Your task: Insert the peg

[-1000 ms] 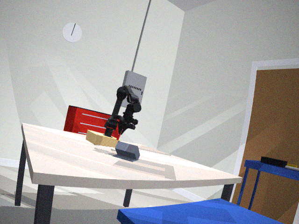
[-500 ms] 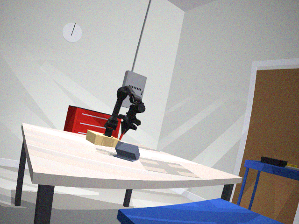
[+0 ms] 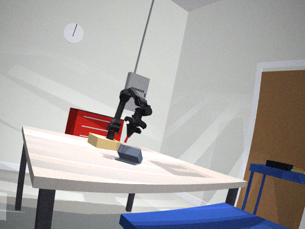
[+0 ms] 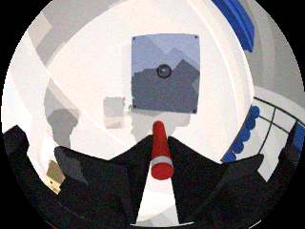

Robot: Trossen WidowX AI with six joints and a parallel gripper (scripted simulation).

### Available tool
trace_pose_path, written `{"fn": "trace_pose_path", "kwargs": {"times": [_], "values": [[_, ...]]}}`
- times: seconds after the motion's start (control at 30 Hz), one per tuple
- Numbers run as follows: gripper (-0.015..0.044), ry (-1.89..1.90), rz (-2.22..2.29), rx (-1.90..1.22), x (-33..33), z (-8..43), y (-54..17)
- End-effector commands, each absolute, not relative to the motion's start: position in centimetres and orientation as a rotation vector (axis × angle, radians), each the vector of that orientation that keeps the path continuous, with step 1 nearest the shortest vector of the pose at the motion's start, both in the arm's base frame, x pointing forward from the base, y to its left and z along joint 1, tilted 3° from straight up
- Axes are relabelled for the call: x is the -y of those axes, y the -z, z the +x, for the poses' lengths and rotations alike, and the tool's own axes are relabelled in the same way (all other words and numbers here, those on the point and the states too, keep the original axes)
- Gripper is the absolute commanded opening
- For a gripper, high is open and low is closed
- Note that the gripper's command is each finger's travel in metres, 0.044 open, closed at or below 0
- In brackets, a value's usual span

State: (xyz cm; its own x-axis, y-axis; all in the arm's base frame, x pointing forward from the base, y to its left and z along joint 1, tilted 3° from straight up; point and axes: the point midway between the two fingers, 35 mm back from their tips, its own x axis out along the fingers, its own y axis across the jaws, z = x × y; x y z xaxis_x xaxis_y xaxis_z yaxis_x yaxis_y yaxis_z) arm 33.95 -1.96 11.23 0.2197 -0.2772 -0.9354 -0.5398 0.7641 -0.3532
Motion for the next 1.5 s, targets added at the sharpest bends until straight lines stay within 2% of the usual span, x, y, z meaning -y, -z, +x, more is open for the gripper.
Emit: {"fn": "trace_pose_path", "kwargs": {"times": [0.0, 1.47], "values": [[0.0000, -0.211, -0.775, -1.357, 1.5, 34.2, -11.5], [0.0000, -0.262, -1.080, -1.212, -3.4, 35.5, -13.1]]}}
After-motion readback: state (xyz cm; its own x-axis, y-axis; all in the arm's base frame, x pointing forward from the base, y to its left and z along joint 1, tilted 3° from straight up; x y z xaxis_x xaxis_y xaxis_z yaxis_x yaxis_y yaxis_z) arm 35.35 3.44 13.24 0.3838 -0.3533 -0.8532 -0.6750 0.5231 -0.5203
